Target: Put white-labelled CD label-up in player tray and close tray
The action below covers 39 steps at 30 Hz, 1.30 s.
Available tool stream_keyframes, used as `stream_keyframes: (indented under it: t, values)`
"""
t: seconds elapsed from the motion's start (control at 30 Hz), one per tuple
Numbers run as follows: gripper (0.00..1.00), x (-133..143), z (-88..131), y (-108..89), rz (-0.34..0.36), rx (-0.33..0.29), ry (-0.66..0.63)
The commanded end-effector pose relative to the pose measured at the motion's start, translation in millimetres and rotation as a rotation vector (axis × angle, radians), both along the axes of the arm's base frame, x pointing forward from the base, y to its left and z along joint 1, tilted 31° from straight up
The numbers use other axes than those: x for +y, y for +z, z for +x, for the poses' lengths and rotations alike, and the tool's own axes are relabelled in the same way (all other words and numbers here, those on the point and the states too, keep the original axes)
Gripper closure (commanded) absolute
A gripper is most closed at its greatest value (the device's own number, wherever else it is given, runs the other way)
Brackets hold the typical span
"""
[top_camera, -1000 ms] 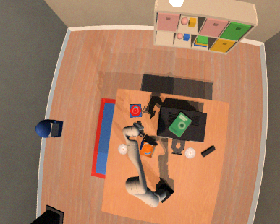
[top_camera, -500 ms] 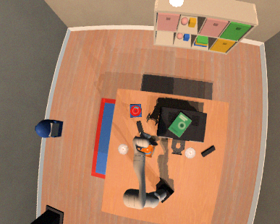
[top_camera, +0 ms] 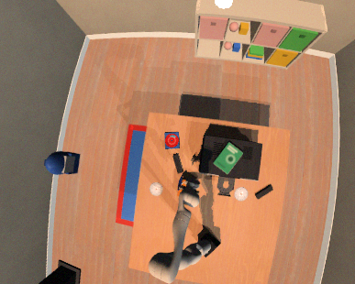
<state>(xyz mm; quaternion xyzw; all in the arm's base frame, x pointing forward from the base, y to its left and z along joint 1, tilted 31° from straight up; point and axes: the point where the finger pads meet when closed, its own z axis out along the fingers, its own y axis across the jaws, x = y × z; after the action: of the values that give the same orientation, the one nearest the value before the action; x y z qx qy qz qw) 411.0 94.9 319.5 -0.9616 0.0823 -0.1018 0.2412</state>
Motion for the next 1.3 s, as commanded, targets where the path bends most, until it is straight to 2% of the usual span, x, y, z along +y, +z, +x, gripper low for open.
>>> stream_keyframes:
  t: [0.0,0.13,0.43,1.27]
  values:
    - [0.00,-22.1,-27.9,-15.8,-0.006,-0.034,-0.021]
    - [0.00,-28.3,-40.8,-26.3,-0.013,-0.045,-0.022]
    - [0.00,-33.6,-52.1,-35.5,-0.020,-0.054,-0.024]
    - [0.00,-34.2,-53.6,-36.7,-0.021,-0.055,-0.024]
